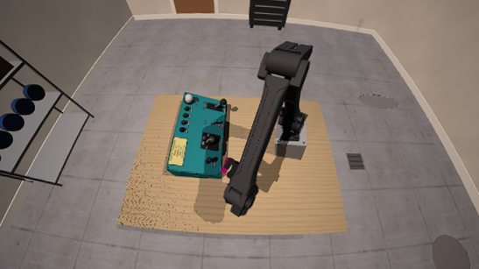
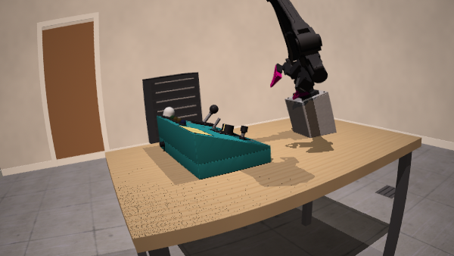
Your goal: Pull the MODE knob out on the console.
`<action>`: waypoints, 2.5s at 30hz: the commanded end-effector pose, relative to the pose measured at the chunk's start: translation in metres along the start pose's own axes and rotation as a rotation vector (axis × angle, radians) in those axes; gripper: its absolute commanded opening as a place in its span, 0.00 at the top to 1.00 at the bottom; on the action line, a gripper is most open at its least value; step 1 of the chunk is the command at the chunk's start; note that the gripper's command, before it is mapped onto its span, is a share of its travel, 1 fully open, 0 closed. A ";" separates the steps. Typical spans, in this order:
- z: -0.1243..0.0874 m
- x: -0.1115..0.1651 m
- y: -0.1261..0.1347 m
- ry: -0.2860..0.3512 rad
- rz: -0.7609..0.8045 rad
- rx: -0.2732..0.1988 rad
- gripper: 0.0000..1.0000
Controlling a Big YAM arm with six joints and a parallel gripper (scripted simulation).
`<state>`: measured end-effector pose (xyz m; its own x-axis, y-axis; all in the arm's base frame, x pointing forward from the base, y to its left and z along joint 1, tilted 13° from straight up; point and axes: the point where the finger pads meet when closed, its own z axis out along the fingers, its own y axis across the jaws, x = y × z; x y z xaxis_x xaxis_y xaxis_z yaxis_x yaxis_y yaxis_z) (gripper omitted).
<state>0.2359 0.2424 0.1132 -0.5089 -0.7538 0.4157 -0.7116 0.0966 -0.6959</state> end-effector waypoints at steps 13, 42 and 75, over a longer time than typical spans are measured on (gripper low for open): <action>-0.002 0.000 -0.002 -0.006 0.005 -0.001 0.00; 0.064 0.025 -0.062 -0.560 0.927 -0.268 0.00; 0.100 0.036 -0.085 -0.824 1.375 -0.408 0.00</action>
<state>0.3237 0.1409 0.1249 -0.5551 -0.0910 -0.8268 -0.1203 0.9923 -0.0284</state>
